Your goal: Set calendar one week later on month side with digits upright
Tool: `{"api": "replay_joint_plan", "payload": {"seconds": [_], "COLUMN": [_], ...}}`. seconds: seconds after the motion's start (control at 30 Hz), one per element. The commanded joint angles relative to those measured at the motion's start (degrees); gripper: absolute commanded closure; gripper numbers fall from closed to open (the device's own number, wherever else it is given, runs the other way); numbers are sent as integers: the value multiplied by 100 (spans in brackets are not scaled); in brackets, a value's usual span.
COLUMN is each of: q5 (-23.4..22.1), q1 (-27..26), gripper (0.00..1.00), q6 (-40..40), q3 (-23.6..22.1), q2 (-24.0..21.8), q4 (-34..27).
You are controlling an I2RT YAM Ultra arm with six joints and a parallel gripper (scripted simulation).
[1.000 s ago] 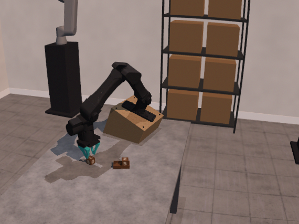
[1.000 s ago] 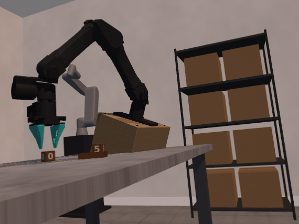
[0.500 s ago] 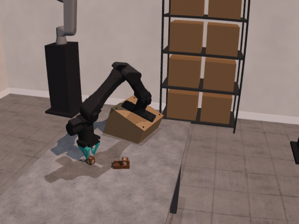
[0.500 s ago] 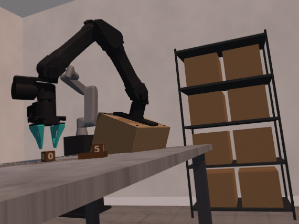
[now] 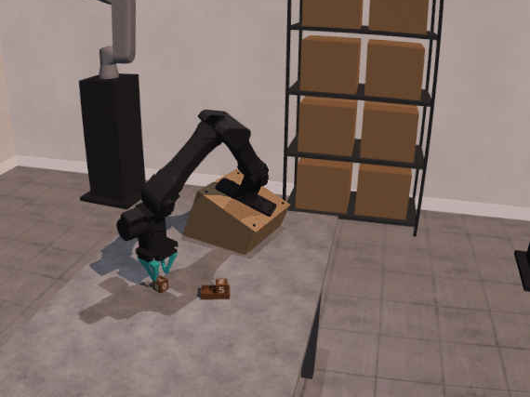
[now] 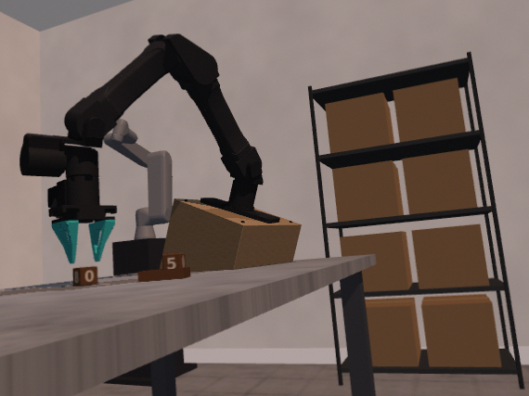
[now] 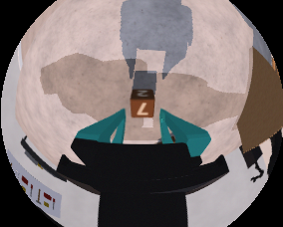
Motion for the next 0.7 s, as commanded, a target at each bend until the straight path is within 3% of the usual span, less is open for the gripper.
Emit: {"api": "replay_joint_plan", "payload": {"seconds": [0.0,0.67], "q5": [3,20], "q1": [-19,-247], "gripper": [53,53], "q6": [5,-240], "q3": [15,310], "q2": [-42,-472], "q4": [15,-801]}}
